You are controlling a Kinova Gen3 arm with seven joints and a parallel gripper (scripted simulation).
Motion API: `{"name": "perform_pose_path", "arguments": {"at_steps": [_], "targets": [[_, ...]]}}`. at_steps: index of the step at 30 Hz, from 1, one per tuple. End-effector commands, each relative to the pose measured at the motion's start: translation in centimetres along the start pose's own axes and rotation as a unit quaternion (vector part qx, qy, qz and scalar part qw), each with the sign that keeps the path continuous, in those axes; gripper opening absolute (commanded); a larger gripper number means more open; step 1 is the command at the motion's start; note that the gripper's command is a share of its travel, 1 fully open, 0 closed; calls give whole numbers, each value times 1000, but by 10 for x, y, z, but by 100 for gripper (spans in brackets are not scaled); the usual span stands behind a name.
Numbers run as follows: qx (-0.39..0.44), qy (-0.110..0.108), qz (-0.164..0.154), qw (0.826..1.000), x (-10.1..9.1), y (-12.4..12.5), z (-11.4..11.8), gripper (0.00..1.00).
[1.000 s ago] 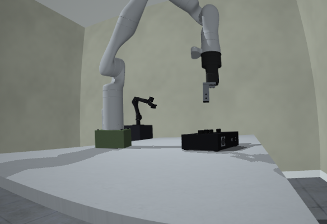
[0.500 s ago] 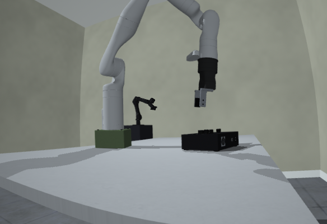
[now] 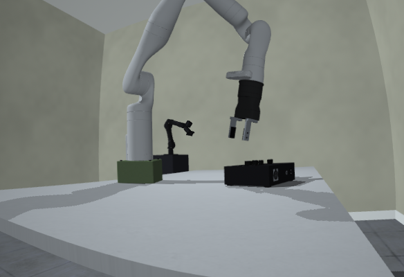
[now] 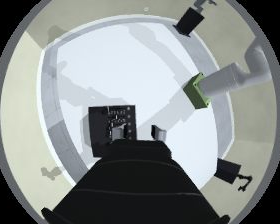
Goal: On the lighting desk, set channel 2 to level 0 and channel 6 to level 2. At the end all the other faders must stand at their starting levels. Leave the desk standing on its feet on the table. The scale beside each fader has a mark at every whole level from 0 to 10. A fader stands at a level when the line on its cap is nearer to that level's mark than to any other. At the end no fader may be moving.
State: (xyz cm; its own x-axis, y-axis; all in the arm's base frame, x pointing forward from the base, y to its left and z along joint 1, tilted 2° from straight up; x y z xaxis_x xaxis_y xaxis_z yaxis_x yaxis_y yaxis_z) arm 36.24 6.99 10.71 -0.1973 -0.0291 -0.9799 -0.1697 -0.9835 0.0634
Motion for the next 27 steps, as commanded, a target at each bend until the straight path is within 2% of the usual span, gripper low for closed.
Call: {"name": "perform_pose_path", "arguments": {"at_steps": [1,3,5,10,15,20,22,27], "targets": [[-70,-20,2,997,10,6,6,100],[-115,-27,0,993,13,6,8,100],[-115,-27,0,993,13,6,8,100],[-227,-42,-7,973,20,5,14,100],[-332,-54,-17,942,26,3,19,100],[-427,-60,-29,902,30,0,24,100],[-427,-60,-29,902,30,0,24,100],[-510,-63,-41,857,34,-3,29,100]]}}
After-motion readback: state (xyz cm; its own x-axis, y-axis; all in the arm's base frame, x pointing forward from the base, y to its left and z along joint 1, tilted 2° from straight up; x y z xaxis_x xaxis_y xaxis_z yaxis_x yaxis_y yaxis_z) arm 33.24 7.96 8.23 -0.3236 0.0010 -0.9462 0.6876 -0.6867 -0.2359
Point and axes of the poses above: the point where the finger pads meet when closed, its own x axis out along the fingers, its own z axis across the jaws, y = z × x, the point moved 3 cm from there along -x, back along the fingers, and after that the axes turned 7 degrees about -x, right-handed, at the moved point
